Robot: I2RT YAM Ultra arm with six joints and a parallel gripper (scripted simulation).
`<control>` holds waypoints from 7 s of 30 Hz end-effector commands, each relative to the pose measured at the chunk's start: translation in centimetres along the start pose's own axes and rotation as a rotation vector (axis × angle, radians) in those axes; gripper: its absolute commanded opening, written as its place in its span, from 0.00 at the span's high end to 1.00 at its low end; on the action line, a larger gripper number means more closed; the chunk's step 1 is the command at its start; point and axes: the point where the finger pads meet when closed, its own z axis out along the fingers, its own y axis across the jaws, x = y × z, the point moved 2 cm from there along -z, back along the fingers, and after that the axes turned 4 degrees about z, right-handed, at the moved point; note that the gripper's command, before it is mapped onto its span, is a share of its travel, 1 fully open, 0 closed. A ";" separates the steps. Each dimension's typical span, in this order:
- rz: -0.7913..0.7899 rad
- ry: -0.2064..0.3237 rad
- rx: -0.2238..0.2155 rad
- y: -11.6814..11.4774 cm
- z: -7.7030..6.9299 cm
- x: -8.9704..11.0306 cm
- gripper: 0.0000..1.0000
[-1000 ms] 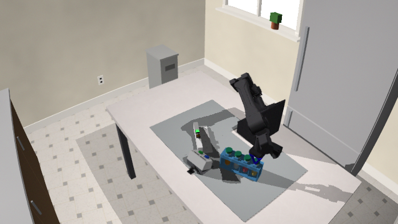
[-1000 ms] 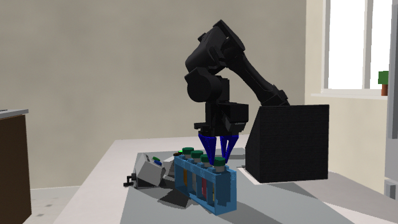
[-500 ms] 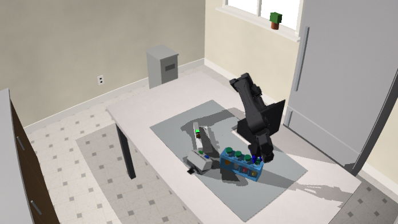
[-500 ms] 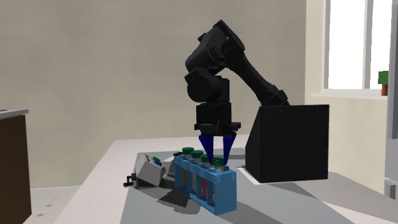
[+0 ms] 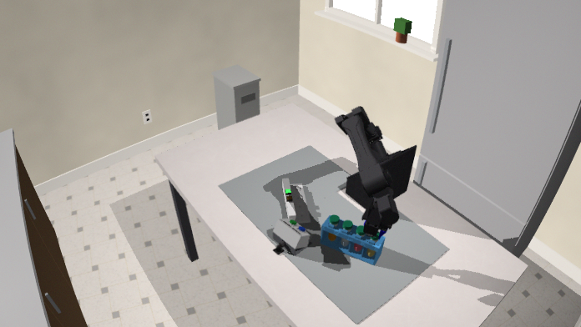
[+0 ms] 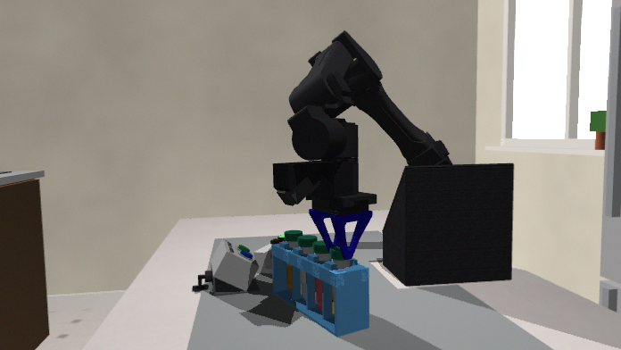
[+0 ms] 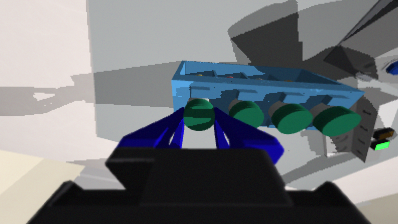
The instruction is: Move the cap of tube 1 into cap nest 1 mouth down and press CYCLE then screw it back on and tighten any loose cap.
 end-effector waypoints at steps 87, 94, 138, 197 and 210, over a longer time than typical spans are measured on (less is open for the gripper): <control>-0.911 -0.014 0.001 0.0 -0.5 -0.2 0.51; -1.244 -0.014 0.004 0.0 -0.5 -0.2 0.51; -0.546 -0.014 -0.001 0.0 -0.4 -0.2 1.00; 0.367 -0.012 -0.008 0.0 -4.9 -0.1 0.51; -0.133 -0.013 -0.003 -5.0 -4.9 -0.2 0.51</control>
